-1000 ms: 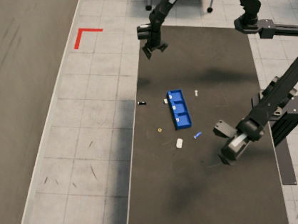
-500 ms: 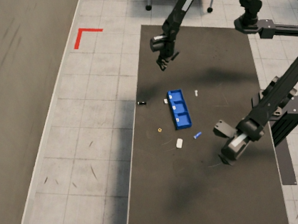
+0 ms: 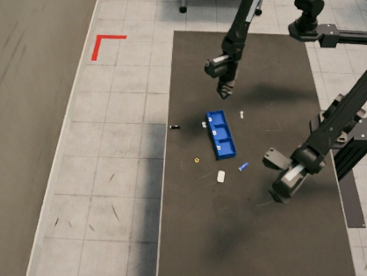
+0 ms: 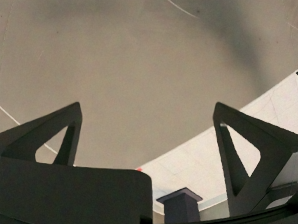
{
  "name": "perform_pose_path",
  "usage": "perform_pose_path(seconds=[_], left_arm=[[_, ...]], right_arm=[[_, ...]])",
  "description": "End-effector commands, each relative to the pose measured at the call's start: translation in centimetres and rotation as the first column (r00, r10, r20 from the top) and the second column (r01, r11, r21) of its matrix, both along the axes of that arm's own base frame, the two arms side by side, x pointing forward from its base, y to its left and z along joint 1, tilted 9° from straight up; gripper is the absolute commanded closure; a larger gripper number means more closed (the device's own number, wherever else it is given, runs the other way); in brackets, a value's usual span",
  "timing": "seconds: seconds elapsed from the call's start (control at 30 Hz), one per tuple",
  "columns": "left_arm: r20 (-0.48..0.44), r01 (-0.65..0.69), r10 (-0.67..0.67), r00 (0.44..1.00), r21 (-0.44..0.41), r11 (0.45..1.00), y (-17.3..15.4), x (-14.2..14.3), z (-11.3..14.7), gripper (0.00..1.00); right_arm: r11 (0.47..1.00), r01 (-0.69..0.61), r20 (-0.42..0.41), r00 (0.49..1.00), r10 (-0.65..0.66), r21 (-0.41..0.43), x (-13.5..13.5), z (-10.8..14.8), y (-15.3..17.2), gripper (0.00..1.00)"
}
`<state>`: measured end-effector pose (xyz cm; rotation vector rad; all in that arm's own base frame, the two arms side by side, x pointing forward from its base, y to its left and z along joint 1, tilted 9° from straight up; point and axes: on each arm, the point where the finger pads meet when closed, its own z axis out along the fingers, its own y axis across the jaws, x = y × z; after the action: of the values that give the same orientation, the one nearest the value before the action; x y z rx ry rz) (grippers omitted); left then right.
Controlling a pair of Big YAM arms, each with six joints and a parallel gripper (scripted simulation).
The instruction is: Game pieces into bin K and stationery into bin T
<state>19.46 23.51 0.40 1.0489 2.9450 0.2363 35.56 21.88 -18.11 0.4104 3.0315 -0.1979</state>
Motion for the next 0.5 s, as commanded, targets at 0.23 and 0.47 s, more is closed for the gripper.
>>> perform_pose_path(seconds=[0.23,0.47], left_arm=[[0.001,0.000,0.000,1.000,0.003,1.000,-0.1,-0.4,0.5,0.00],[0.001,0.000,0.000,1.000,0.003,1.000,-0.1,-0.4,0.5,0.00]], right_arm=[[0.951,-0.310,-0.022,0.950,0.310,-0.002,-7.9,-0.2,2.3,0.00],[0.958,-0.286,-0.031,0.958,0.286,-0.010,-8.6,-1.1,1.8,0.00]])
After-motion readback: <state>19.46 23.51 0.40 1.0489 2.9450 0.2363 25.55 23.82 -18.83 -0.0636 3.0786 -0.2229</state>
